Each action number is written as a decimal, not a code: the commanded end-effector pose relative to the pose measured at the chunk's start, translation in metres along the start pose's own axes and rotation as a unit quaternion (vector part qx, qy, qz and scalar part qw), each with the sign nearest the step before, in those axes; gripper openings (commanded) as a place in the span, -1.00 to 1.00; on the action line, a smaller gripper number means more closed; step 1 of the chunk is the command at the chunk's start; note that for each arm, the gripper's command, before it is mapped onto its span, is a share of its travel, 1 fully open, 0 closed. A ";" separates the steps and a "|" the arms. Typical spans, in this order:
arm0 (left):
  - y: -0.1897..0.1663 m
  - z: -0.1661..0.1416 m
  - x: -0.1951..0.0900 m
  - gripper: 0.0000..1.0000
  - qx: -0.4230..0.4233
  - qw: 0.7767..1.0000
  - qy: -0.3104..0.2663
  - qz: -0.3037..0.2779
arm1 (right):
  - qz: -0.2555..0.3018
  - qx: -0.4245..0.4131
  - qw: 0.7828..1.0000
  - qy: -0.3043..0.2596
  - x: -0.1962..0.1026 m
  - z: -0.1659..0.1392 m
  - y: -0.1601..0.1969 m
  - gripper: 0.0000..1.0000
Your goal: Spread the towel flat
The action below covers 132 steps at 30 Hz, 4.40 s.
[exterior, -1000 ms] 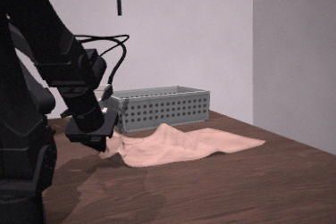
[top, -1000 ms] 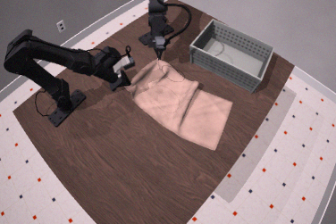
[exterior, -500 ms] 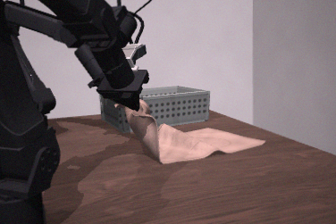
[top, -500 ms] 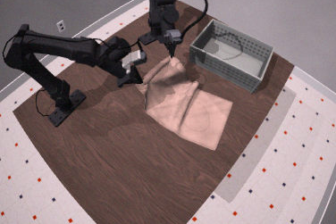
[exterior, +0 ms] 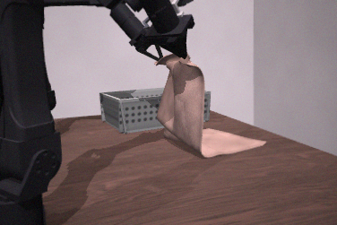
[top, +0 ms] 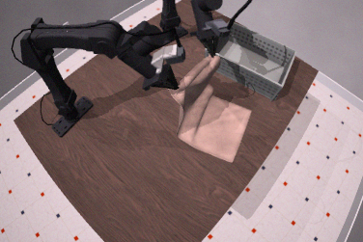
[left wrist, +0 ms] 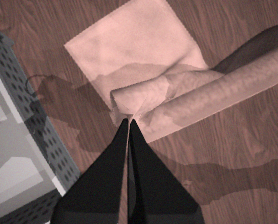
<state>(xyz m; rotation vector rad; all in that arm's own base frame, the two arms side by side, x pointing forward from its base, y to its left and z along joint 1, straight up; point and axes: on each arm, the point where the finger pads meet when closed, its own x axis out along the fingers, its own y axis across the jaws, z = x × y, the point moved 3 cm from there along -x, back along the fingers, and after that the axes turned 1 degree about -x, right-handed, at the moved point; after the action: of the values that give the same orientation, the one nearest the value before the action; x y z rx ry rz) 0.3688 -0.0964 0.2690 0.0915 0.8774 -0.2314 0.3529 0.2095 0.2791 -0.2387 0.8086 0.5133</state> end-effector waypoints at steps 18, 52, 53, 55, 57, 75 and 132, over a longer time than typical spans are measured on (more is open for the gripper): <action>0.047 0.163 -0.034 -1.00 -0.029 0.975 -0.214 0.042 | -0.073 0.052 0.975 -0.201 -0.034 0.138 -0.084 -1.00; 0.082 0.288 -0.046 -1.00 -0.020 0.837 -0.542 0.067 | -0.131 0.038 0.840 -0.525 -0.051 0.250 -0.149 -1.00; 0.085 0.298 -0.046 -1.00 -0.018 0.814 -0.577 0.069 | -0.136 0.034 0.817 -0.559 -0.051 0.259 -0.154 -1.00; 0.085 0.298 -0.046 -1.00 -0.018 0.812 -0.580 0.069 | -0.136 0.034 0.816 -0.560 -0.051 0.259 -0.154 -1.00; 0.087 0.304 -0.046 -1.00 -0.016 0.796 -0.601 0.071 | -0.139 0.031 0.802 -0.581 -0.051 0.265 -0.158 -1.00; 0.086 0.304 -0.061 -1.00 -0.016 0.794 -0.604 0.071 | -0.140 0.030 0.798 -0.585 -0.067 0.266 -0.156 -1.00; 0.087 0.278 -0.025 -1.00 -0.021 0.838 -0.541 0.070 | -0.136 0.041 0.846 -0.514 -0.029 0.236 -0.156 -1.00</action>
<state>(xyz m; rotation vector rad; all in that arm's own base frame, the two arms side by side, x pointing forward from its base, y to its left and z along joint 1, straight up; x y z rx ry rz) 0.6010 -0.0714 0.4286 -0.0296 -0.1899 -0.1289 0.5760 0.1742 0.4384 0.0110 -0.2223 0.3008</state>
